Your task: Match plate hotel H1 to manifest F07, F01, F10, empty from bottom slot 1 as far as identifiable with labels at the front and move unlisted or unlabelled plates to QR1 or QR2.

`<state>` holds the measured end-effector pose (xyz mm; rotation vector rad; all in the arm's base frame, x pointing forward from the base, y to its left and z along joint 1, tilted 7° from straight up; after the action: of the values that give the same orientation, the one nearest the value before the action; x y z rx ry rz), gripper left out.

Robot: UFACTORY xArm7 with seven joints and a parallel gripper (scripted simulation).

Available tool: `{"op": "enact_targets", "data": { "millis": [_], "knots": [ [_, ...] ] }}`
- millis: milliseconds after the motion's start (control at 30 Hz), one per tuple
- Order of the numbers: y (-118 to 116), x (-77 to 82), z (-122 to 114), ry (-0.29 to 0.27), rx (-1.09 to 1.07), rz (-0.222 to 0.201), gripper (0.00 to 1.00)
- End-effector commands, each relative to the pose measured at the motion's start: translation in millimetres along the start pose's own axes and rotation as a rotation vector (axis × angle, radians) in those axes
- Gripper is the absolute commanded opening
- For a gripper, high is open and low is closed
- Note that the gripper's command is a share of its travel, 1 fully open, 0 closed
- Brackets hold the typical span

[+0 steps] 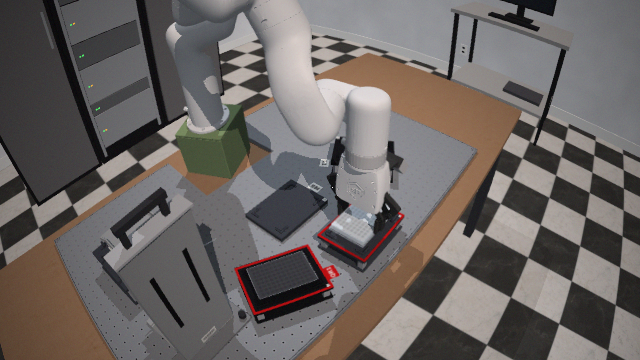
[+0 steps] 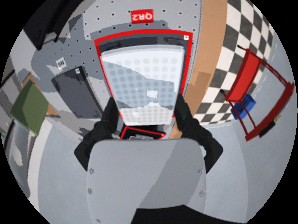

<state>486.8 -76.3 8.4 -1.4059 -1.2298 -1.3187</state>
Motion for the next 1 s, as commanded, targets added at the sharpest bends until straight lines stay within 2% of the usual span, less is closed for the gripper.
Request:
{"op": "enact_targets", "data": {
  "millis": [0, 500, 967],
  "knots": [
    [2.2, 0.6, 0.3, 0.000, 0.000, -0.006, 0.00],
    [2.2, 0.6, 0.3, 0.000, 0.000, -0.006, 0.00],
    [2.2, -8.8, 0.3, 0.000, 0.000, -0.006, 0.00]
  ]
}}
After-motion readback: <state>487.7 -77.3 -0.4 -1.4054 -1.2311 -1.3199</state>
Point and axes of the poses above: the point where the finger pads meet when closed, its own x axis back along the fingers, its own y axis across the jaws, z = x × y, the point moved 5 cm from there along x, back along the fingers, and after that the axes turned 1 degree about -x, right-handed, at the moved point
